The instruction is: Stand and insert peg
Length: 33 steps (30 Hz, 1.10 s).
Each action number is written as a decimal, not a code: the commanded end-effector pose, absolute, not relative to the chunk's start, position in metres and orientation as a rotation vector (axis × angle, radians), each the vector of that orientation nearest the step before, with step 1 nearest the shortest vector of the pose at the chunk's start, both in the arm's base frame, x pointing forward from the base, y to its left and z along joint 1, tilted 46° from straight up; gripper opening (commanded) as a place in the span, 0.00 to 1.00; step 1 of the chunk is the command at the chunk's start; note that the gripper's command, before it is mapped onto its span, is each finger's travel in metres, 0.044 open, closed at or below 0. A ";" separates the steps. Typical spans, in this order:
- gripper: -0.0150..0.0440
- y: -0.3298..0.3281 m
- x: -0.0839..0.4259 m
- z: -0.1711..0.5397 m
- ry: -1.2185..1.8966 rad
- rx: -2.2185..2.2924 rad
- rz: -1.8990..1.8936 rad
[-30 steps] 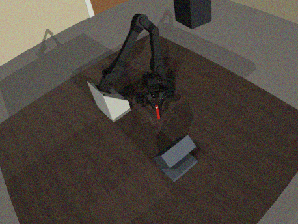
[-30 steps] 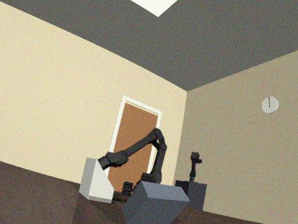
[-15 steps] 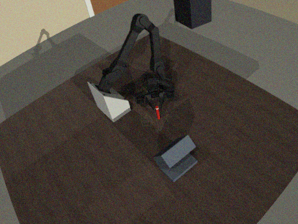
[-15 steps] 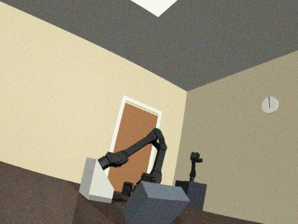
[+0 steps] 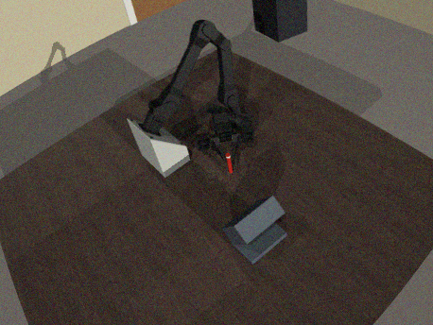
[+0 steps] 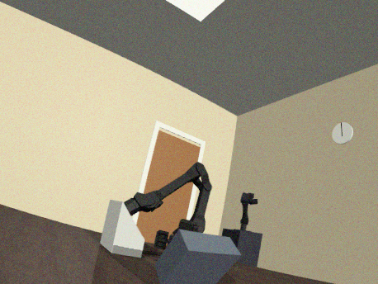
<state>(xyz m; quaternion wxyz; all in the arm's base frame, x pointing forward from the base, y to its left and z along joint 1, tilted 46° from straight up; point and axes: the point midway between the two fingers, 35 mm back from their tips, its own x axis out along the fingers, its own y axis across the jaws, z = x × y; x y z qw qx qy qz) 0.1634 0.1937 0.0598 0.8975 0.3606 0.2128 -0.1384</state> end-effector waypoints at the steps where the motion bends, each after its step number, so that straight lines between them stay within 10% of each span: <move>1: 0.47 0.194 0.163 0.060 0.441 0.747 -0.287; 14: 1.00 0.194 0.163 0.060 0.441 0.747 -0.287; 33: 1.00 0.129 0.191 0.139 0.465 0.752 -0.303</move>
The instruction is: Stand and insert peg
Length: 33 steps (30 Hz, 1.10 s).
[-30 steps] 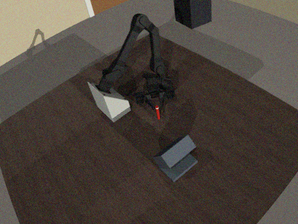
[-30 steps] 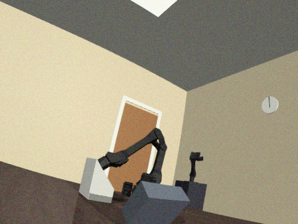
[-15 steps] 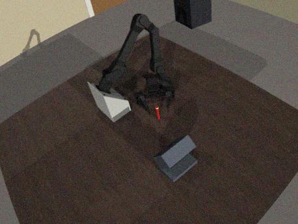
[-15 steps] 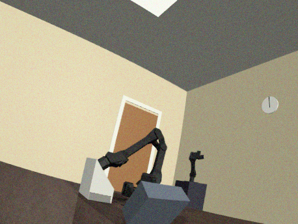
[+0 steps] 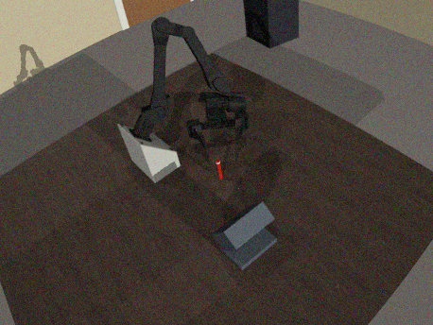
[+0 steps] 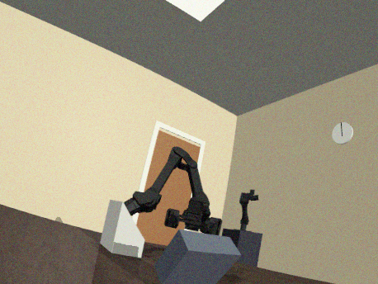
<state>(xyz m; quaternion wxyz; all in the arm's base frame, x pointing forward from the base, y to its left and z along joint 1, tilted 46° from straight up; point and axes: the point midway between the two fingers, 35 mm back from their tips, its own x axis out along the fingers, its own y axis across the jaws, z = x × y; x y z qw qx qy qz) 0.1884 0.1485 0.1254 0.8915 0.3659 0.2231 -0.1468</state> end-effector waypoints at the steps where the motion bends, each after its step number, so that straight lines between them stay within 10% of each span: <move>1: 1.00 0.122 0.192 0.145 0.462 0.752 -0.301; 33: 1.00 0.098 0.185 0.106 1.109 0.445 -0.266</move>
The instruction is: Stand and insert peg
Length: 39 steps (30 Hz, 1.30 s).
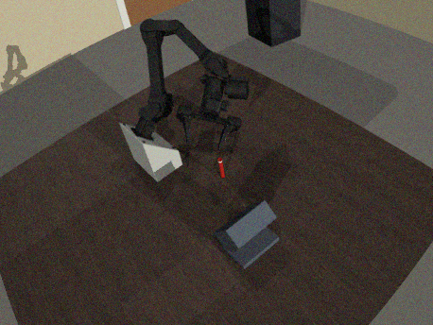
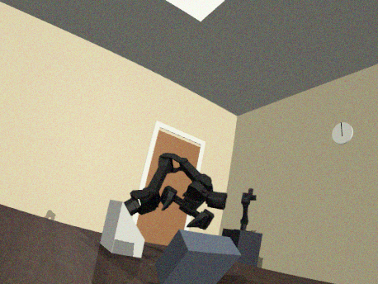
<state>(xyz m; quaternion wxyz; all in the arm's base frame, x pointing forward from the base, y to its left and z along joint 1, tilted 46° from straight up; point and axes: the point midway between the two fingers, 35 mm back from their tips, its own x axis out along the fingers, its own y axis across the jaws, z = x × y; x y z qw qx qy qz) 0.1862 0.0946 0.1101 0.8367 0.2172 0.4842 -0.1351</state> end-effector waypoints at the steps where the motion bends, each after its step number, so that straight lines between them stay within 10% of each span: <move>1: 1.00 0.099 0.185 0.104 1.141 0.440 -0.258; 39: 1.00 0.130 0.202 0.106 1.789 0.900 0.307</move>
